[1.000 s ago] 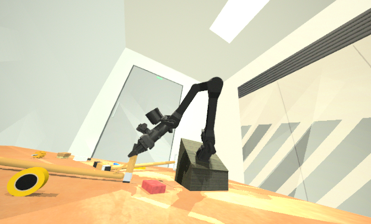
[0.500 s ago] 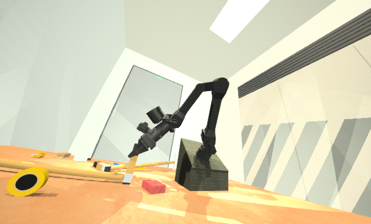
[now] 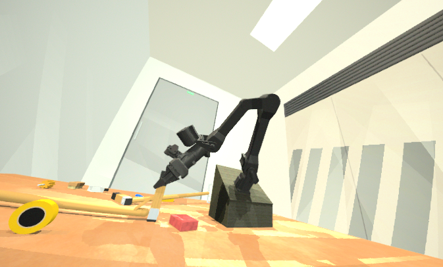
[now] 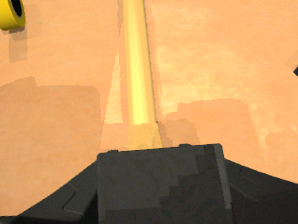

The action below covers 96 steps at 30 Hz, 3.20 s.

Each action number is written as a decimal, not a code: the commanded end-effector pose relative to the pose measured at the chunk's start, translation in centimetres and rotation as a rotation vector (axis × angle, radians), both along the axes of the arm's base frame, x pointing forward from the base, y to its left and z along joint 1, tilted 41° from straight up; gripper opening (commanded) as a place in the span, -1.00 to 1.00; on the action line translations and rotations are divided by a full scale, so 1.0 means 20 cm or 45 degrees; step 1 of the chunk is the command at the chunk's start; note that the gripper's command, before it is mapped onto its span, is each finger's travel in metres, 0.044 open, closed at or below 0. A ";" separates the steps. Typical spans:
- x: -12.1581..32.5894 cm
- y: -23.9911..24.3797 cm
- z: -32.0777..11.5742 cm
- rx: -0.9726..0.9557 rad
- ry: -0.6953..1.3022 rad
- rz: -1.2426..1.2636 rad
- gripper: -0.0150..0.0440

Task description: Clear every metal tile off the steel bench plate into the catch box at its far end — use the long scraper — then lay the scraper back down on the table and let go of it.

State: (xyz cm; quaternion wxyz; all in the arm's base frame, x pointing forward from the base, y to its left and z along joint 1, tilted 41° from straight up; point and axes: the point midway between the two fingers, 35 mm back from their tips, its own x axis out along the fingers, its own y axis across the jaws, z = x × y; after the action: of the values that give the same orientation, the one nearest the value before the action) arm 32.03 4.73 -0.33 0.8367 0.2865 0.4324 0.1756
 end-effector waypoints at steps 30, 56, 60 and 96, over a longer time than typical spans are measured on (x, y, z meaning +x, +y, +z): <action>-0.04 0.15 0.15 0.036 -0.026 0.013 -0.49; 0.16 0.17 0.16 0.047 -0.033 0.016 -0.49; 0.19 0.16 0.15 0.049 -0.034 0.017 -0.49; 0.46 0.22 0.18 0.054 -0.040 0.018 -0.49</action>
State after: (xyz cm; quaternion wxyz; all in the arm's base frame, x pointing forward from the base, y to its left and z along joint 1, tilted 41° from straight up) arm 40.63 9.16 3.02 0.8343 0.2965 0.4206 0.1981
